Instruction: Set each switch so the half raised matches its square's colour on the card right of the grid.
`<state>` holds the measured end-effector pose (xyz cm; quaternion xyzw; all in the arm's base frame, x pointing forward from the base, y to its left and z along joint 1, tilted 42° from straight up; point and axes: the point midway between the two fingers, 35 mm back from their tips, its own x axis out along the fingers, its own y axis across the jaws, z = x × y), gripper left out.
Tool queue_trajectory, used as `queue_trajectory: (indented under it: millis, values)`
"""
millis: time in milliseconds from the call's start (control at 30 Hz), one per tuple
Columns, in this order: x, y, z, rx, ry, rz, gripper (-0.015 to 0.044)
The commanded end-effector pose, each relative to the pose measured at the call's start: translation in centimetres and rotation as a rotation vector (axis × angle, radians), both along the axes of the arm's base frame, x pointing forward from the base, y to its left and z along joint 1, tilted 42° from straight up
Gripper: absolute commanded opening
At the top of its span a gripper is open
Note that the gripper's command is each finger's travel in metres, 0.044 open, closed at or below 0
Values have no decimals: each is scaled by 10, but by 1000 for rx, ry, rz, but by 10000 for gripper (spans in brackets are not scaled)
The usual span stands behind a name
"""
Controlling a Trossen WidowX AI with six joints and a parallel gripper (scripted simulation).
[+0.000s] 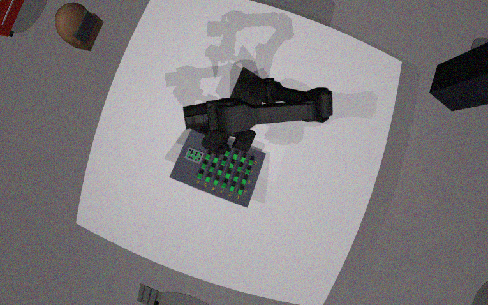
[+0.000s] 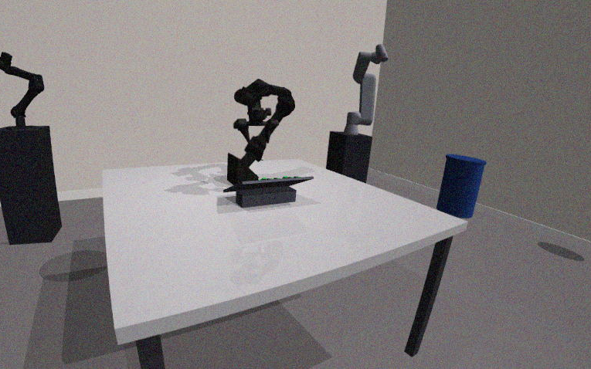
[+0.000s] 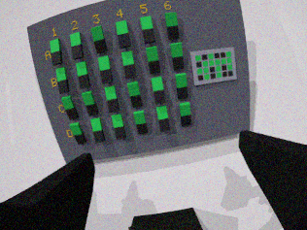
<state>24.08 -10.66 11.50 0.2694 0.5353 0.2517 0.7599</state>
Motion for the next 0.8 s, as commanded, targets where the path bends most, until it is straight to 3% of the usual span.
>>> queue_trajectory:
  millis: [0,300,467,767]
  values:
    - [1,1,0,-2,1,0,374]
    - [61,96,19,-46,-24,7,137]
    - [74,146,35,-11,-53,19,6]
    - [84,169,12,-6,-74,1,0]
